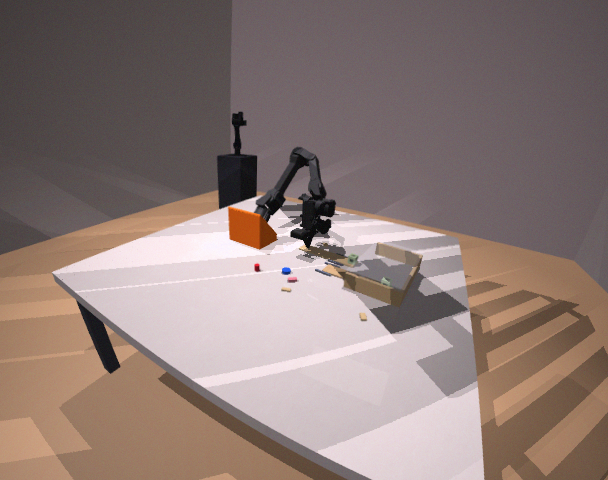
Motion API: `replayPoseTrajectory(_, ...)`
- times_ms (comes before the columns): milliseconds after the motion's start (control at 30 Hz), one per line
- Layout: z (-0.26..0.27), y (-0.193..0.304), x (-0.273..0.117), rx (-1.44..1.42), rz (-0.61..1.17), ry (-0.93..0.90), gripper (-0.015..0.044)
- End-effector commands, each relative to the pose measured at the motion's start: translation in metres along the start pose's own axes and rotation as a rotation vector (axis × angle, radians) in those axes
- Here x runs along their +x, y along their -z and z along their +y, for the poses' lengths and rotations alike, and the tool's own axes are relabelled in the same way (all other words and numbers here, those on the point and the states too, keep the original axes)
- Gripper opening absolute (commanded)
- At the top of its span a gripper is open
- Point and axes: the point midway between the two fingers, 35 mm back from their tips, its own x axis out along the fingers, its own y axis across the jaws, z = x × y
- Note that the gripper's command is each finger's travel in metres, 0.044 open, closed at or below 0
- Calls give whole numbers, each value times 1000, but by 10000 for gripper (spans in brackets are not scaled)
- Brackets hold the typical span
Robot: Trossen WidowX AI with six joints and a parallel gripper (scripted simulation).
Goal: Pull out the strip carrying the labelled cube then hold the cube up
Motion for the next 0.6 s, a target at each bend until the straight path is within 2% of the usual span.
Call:
replayPoseTrajectory(0, -1, 10, 5, 7, 30, 1, 0)
replayPoseTrajectory(167, -1, 10, 5, 7, 30, 1, 0)
replayPoseTrajectory(367, 0, -3, -40, 6, 29, 4, 0)
replayPoseTrajectory(533, 0, -2, -42, 6, 30, 3, 0)
replayPoseTrajectory(567, 0, -4, -42, 6, 30, 4, 26)
